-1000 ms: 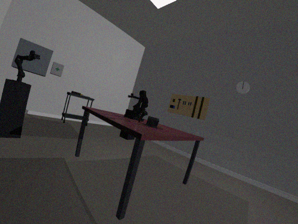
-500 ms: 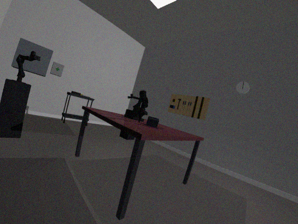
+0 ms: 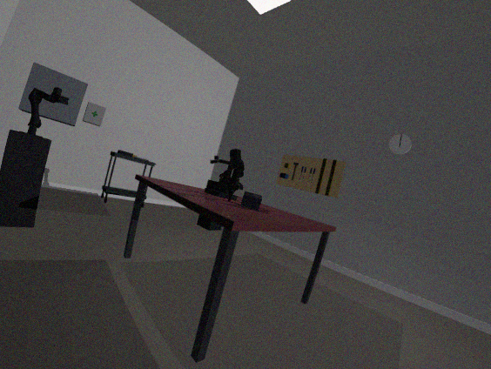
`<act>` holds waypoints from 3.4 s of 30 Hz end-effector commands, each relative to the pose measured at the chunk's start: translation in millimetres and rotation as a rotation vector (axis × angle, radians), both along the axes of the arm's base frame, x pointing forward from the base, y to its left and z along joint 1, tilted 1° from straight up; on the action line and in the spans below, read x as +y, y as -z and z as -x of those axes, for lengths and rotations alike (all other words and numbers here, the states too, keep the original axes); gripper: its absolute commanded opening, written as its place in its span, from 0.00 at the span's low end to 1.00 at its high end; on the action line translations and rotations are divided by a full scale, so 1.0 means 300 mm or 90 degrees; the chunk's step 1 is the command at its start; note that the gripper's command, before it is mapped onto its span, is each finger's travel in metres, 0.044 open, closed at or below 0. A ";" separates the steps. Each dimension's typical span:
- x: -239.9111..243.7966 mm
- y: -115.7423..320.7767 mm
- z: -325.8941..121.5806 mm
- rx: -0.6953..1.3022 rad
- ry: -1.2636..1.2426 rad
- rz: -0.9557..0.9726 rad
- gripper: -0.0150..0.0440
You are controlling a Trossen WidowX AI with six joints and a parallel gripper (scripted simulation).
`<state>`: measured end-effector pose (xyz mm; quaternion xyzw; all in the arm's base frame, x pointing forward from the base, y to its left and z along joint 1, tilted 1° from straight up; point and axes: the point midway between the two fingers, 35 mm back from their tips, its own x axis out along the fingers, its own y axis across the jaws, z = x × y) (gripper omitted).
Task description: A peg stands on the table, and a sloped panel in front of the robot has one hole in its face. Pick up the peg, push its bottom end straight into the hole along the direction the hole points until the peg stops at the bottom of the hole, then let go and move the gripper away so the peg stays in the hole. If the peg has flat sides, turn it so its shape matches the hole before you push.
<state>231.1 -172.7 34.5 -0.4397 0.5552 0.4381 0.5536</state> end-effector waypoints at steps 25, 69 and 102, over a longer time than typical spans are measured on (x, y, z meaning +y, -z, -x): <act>0.005 -0.267 -0.001 0.002 -0.001 0.001 0.25; 0.049 -0.226 -0.063 -0.016 0.180 0.102 0.25; 0.091 -0.203 -0.111 -0.069 0.324 0.170 0.25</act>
